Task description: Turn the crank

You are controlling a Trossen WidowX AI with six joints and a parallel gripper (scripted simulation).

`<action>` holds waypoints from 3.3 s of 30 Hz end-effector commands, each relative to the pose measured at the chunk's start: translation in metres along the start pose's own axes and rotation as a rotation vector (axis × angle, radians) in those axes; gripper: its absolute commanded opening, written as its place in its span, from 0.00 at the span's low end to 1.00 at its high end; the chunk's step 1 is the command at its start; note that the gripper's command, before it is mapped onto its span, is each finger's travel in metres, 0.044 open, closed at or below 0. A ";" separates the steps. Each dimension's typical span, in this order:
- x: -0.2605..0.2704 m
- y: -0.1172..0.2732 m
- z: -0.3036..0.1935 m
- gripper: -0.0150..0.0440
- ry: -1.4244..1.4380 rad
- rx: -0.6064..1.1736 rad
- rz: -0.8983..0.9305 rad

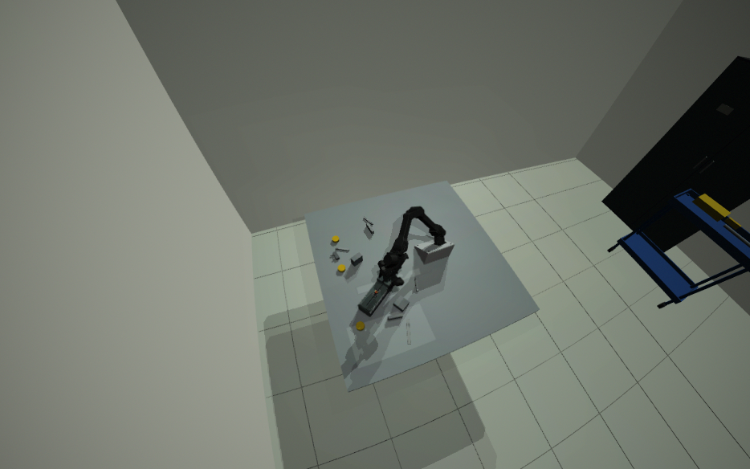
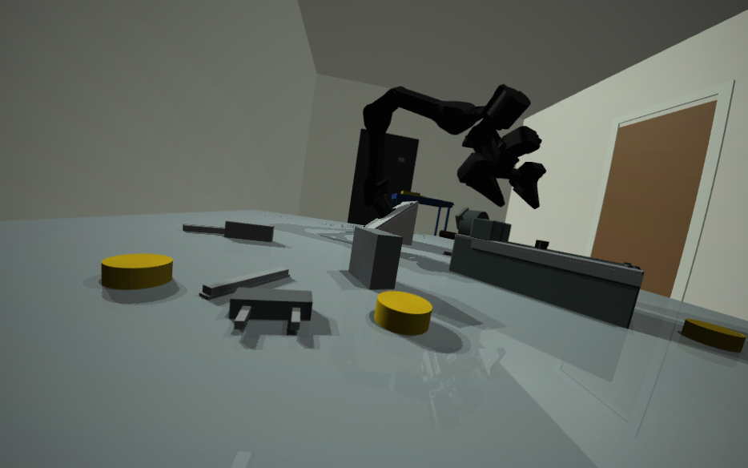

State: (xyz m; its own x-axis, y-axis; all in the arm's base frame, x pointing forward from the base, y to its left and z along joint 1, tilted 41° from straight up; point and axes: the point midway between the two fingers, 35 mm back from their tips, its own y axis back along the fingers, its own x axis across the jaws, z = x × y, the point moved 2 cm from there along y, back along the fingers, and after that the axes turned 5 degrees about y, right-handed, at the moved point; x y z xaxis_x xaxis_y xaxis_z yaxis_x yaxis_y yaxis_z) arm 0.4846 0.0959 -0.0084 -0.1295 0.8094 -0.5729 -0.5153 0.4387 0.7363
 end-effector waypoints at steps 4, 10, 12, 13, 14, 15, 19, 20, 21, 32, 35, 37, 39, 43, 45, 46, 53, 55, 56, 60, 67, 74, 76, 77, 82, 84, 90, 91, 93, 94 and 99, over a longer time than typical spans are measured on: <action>0.002 0.000 0.001 1.00 0.000 -0.014 0.005; 0.002 0.000 0.001 1.00 0.000 -0.014 0.005; 0.002 0.000 0.001 1.00 0.000 -0.014 0.005; 0.002 0.000 0.001 1.00 0.000 -0.014 0.005; 0.002 0.000 0.001 1.00 0.000 -0.014 0.005; 0.002 0.000 0.001 1.00 0.000 -0.014 0.005; 0.003 0.012 0.011 1.00 -0.002 -0.014 0.005; 0.004 0.017 0.015 1.00 -0.002 -0.014 0.005; 0.004 0.022 0.019 1.00 -0.003 -0.014 0.005; -0.004 0.051 0.020 1.00 0.052 -0.024 0.030; -0.010 0.059 0.012 1.00 0.089 -0.033 0.047; -0.013 0.064 0.007 1.00 0.114 -0.039 0.058; -0.017 0.069 0.001 1.00 0.139 -0.046 0.069; -0.023 0.079 -0.012 1.00 0.189 -0.061 0.090; -0.026 0.084 -0.019 1.00 0.213 -0.070 0.100; -0.027 0.086 -0.022 1.00 0.226 -0.074 0.105; -0.035 0.101 -0.048 1.00 0.314 -0.107 0.138; -0.037 0.105 -0.056 1.00 0.339 -0.117 0.146; -0.038 0.106 -0.060 1.00 0.349 -0.121 0.150; -0.038 0.103 -0.062 1.00 0.349 -0.121 0.150; -0.040 0.071 -0.083 1.00 0.353 -0.121 0.152; -0.043 0.043 -0.108 1.00 0.357 -0.123 0.151; -0.044 0.036 -0.116 1.00 0.358 -0.124 0.150; -0.045 0.034 -0.119 1.00 0.359 -0.124 0.150; -0.045 0.030 -0.123 1.00 0.359 -0.124 0.150; -0.045 0.027 -0.124 1.00 0.359 -0.124 0.150; -0.046 0.019 -0.130 1.00 0.359 -0.123 0.150; -0.046 0.017 -0.131 1.00 0.359 -0.123 0.150; -0.046 0.015 -0.133 1.00 0.359 -0.123 0.150; -0.046 0.013 -0.134 1.00 0.359 -0.123 0.150; -0.047 0.007 -0.138 1.00 0.360 -0.123 0.149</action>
State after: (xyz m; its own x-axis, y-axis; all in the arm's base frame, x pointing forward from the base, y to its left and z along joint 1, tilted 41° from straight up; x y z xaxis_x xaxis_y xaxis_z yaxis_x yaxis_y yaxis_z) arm 0.3709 0.0094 -0.0220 -0.4829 0.6647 -0.5700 -0.5636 0.2622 0.7833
